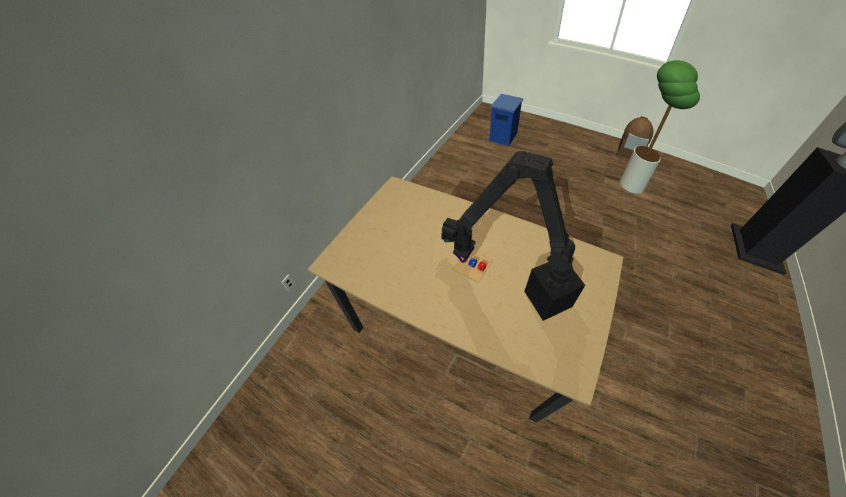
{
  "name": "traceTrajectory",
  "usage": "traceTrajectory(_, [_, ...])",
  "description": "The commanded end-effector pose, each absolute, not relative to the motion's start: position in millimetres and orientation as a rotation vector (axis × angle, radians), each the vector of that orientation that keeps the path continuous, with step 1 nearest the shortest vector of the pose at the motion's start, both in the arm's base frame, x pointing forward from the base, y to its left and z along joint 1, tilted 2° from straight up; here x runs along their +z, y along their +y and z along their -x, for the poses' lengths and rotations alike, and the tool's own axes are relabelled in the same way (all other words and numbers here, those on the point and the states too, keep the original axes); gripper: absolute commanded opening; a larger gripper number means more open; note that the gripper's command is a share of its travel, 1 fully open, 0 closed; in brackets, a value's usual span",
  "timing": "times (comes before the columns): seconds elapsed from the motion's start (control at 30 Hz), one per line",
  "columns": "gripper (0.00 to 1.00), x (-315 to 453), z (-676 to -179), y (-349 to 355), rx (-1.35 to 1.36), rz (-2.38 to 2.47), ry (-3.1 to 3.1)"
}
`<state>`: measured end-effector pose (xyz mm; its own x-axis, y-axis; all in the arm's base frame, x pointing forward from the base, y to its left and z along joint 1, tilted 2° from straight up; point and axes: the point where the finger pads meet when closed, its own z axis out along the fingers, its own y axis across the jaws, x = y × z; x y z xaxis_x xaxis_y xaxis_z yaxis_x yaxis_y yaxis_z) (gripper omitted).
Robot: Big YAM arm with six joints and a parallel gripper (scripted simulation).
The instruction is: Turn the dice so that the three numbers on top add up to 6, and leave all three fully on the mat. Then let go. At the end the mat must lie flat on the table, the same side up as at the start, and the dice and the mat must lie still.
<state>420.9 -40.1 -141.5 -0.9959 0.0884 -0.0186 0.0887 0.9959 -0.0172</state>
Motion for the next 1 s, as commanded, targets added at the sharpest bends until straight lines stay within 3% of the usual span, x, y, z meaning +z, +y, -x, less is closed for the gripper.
traceTrajectory(0.0, [0.26,-131.8,-438.6,-44.4,-0.03,-0.136,3.073])
traceTrajectory(0.97, [0.26,-131.9,-435.9,-42.7,-0.03,-0.13,3.075])
